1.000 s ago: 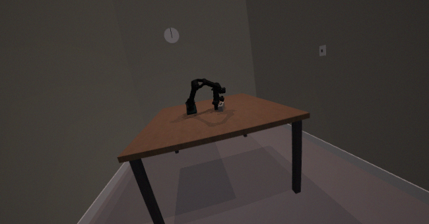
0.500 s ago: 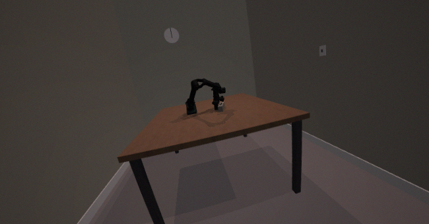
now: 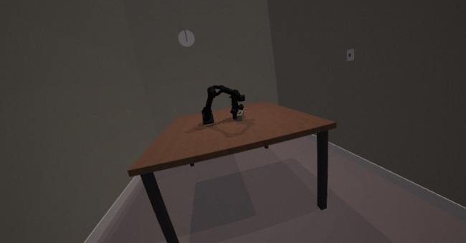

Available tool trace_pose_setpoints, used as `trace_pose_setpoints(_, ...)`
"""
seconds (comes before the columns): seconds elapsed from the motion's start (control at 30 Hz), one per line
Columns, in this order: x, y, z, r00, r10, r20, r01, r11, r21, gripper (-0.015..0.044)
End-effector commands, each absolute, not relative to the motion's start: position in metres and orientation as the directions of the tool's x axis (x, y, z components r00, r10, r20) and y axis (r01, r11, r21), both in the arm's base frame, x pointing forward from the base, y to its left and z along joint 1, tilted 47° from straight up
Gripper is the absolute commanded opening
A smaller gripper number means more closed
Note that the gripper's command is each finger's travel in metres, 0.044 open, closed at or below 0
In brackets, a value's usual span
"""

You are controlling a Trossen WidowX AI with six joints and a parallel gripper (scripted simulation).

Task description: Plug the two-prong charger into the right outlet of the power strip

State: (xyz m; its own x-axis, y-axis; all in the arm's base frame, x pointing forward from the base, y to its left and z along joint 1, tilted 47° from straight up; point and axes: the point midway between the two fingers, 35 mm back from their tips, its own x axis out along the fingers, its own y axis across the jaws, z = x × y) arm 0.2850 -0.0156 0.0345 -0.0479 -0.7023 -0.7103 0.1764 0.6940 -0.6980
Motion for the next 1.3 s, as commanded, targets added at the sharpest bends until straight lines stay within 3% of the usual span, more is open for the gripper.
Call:
trace_pose_setpoints(0.0, 0.2857, -0.0154, 0.0347, -0.046, -0.702, -0.711, 0.178, 0.694, -0.697, 0.0053)
trace_pose_setpoints(0.5, 0.2856, -0.0154, 0.0347, -0.045, -0.702, -0.711, 0.179, 0.694, -0.697, 0.0440)
trace_pose_setpoints(1.27, 0.2787, -0.0147, 0.0333, -0.030, -0.706, -0.707, 0.187, 0.691, -0.698, 0.0440)
